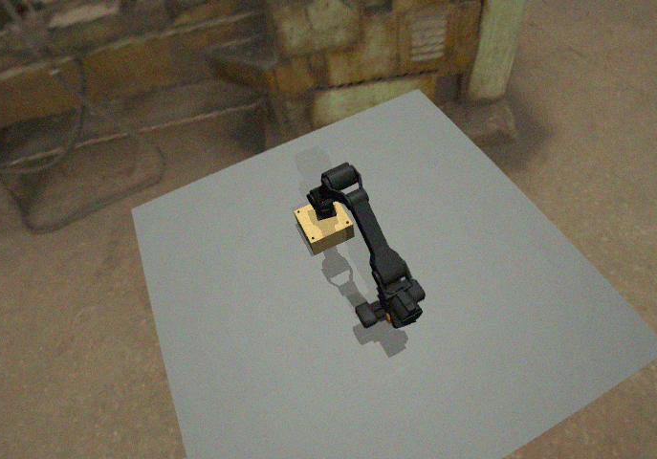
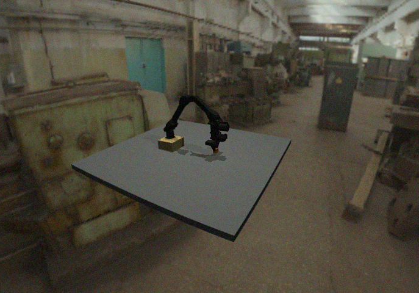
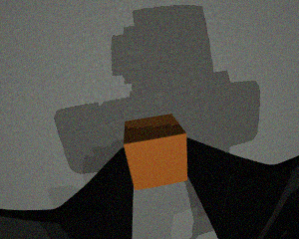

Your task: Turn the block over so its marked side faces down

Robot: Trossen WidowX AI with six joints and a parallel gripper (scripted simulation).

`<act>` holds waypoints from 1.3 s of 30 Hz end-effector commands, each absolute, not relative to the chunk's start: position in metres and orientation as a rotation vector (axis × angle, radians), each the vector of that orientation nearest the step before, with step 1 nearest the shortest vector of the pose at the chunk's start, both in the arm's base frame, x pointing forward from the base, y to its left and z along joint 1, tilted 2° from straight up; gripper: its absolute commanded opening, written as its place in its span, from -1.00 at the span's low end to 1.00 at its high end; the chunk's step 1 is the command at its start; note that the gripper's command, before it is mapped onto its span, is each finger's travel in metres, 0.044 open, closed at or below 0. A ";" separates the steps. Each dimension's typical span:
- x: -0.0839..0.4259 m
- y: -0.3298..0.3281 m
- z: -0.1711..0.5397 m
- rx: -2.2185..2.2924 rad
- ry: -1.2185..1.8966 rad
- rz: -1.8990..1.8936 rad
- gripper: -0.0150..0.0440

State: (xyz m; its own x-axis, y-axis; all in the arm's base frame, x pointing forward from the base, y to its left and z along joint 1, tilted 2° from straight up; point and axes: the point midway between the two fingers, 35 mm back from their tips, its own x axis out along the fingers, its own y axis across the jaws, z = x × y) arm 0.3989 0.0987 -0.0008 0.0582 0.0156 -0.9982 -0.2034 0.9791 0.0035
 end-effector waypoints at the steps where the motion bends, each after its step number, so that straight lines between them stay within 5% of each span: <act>1: 0.399 0.099 -0.002 -0.147 1.456 0.171 -0.49; 39: 0.396 0.099 -0.015 -0.098 0.993 0.191 -0.49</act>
